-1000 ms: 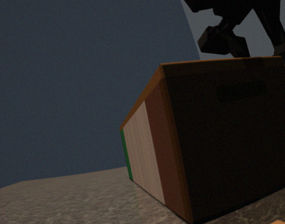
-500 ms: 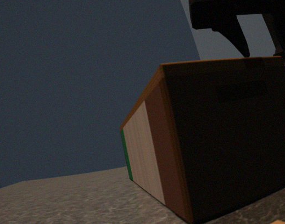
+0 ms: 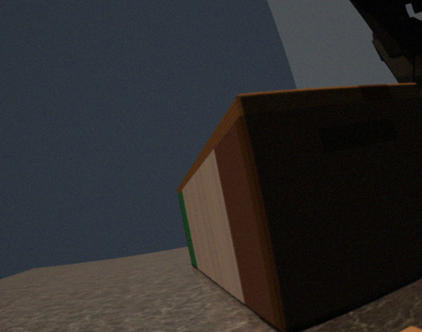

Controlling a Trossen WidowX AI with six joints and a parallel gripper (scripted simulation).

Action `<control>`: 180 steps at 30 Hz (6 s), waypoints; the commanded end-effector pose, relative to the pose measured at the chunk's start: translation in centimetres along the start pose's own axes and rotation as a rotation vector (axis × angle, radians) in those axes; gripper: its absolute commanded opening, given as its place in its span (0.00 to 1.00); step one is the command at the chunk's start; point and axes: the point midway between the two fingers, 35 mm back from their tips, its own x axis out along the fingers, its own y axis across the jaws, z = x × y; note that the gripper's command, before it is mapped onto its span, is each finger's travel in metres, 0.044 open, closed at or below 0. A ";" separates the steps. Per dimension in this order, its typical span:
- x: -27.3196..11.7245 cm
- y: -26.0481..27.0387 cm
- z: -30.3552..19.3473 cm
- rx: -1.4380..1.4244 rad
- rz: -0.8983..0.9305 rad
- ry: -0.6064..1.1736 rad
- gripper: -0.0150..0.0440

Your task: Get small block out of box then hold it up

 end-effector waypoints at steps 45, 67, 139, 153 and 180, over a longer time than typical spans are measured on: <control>10.3 2.8 2.6 -0.898 -0.025 0.137 0.74; 13.5 3.7 3.1 -0.898 -0.025 0.137 0.74; -2.8 3.5 -1.0 -1.417 -0.269 0.115 0.25; -2.8 3.5 -1.0 -1.417 -0.269 0.115 0.25; -2.8 3.5 -1.0 -1.417 -0.269 0.115 0.25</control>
